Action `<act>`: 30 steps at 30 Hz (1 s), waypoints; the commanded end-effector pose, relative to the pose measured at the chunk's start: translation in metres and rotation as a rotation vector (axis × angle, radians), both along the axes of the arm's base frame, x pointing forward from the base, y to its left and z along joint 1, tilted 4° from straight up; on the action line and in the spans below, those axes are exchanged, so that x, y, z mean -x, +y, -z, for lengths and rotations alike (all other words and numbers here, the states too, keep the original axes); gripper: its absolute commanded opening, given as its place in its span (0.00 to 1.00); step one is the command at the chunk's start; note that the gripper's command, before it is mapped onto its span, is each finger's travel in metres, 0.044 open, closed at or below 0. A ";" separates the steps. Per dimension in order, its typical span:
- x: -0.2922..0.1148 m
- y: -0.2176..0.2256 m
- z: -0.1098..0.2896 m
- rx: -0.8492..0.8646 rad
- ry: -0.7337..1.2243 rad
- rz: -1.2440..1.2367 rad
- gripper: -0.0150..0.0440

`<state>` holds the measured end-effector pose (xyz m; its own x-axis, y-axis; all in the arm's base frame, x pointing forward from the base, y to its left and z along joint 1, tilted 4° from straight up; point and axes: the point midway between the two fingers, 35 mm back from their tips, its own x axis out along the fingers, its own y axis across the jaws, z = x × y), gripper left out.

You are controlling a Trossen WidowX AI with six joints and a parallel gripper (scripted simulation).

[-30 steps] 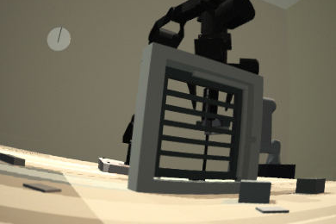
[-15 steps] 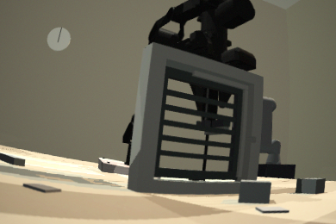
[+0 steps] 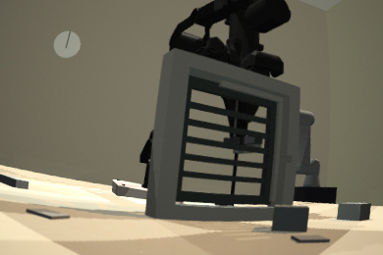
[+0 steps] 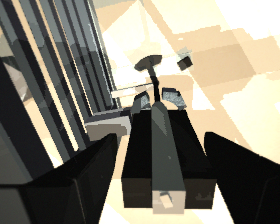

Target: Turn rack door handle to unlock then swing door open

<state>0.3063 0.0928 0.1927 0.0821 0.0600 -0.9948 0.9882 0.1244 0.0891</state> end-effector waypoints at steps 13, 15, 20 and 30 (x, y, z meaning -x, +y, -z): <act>0.000 -0.001 0.001 0.006 0.004 0.006 0.53; 0.000 -0.001 0.001 0.006 0.004 0.006 0.51; 0.000 -0.001 0.001 0.006 0.004 0.006 0.45; 0.000 -0.001 0.001 0.006 0.004 0.006 0.34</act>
<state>0.3057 0.0926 0.1925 0.0792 0.0590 -0.9951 0.9890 0.1206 0.0859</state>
